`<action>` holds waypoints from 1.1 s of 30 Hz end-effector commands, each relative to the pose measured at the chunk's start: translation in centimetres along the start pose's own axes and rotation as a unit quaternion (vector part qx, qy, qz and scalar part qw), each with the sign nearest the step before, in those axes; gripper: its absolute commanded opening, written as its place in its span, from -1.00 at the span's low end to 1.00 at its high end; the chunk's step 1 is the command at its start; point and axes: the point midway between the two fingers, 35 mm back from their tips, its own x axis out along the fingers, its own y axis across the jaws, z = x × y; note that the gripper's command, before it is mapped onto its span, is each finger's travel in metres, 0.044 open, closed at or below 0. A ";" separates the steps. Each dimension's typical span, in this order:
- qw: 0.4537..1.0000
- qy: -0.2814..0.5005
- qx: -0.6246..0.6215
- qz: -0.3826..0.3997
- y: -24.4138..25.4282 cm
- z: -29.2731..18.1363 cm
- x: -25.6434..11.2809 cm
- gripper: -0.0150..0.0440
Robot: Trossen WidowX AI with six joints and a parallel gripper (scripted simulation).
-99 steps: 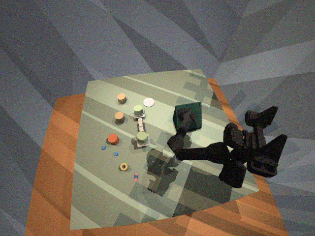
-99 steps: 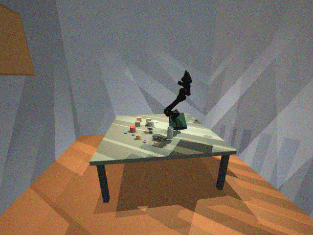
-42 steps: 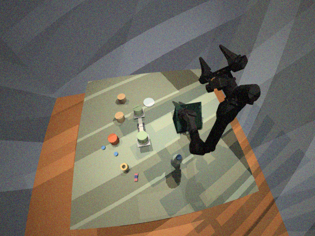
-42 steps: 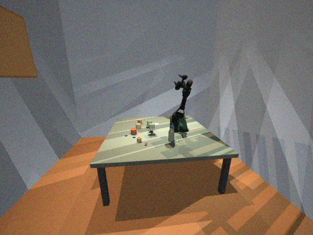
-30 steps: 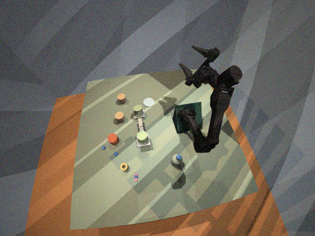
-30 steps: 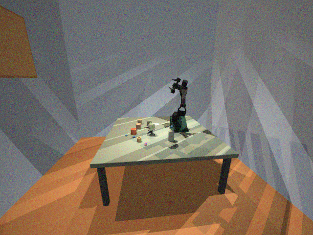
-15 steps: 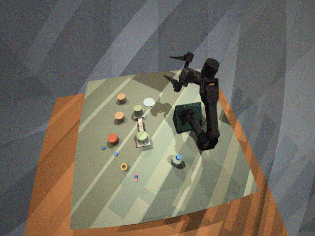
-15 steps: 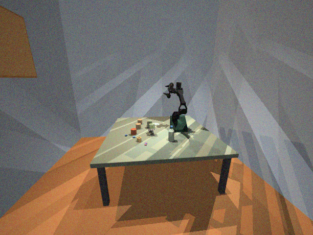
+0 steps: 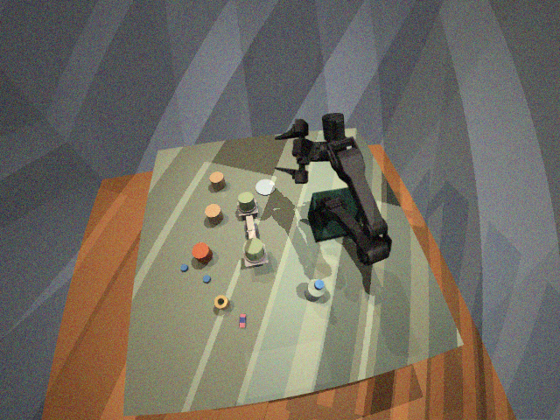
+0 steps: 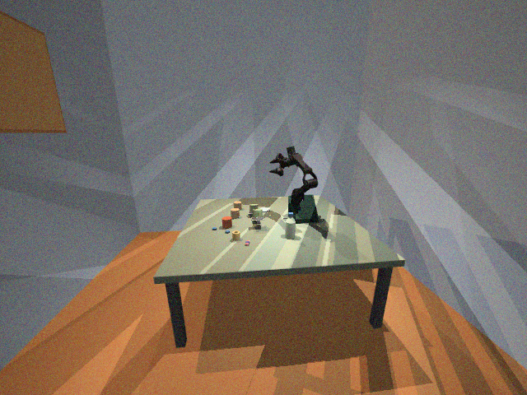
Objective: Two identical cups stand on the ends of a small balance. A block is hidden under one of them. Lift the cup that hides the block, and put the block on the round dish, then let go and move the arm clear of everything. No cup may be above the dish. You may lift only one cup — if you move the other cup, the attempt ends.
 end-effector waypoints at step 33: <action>0.922 0.162 0.232 0.264 13.6 -8.1 5.6 1.00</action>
